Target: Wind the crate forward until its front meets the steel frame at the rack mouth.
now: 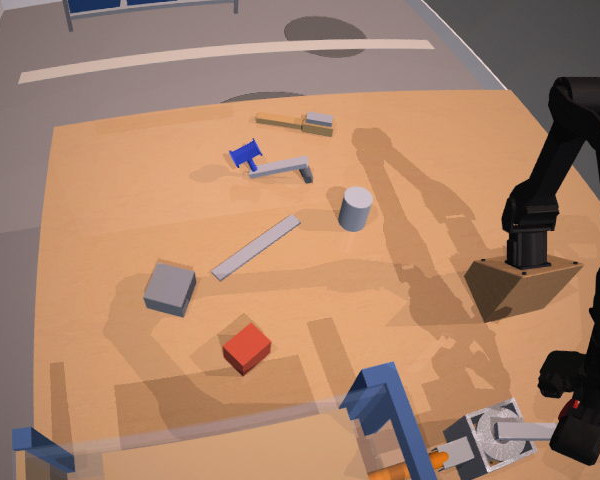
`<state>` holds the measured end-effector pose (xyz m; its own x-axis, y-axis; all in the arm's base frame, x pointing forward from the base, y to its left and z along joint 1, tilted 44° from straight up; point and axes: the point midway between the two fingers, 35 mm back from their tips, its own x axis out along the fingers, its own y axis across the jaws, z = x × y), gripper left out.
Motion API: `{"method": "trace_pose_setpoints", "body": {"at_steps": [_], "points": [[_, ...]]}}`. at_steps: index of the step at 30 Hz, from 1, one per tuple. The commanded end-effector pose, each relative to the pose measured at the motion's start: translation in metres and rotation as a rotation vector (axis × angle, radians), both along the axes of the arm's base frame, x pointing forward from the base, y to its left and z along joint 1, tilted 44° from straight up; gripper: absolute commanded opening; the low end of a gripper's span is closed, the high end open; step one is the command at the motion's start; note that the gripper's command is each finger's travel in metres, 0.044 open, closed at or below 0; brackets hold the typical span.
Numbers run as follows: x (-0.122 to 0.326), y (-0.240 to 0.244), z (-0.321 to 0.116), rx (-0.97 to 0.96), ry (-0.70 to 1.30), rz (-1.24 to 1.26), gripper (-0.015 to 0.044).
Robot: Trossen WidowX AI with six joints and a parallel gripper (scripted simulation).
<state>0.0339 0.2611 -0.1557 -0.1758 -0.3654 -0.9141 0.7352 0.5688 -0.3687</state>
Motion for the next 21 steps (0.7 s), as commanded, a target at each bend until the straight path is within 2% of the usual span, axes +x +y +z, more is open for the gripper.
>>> {"method": "trace_pose_setpoints", "body": {"at_steps": [1,21], "points": [[0.0,-0.012,0.006,-0.029,-0.007,-0.004,0.0],[0.002,-0.029,0.021,-0.031,-0.007,-0.004,0.0]]}}
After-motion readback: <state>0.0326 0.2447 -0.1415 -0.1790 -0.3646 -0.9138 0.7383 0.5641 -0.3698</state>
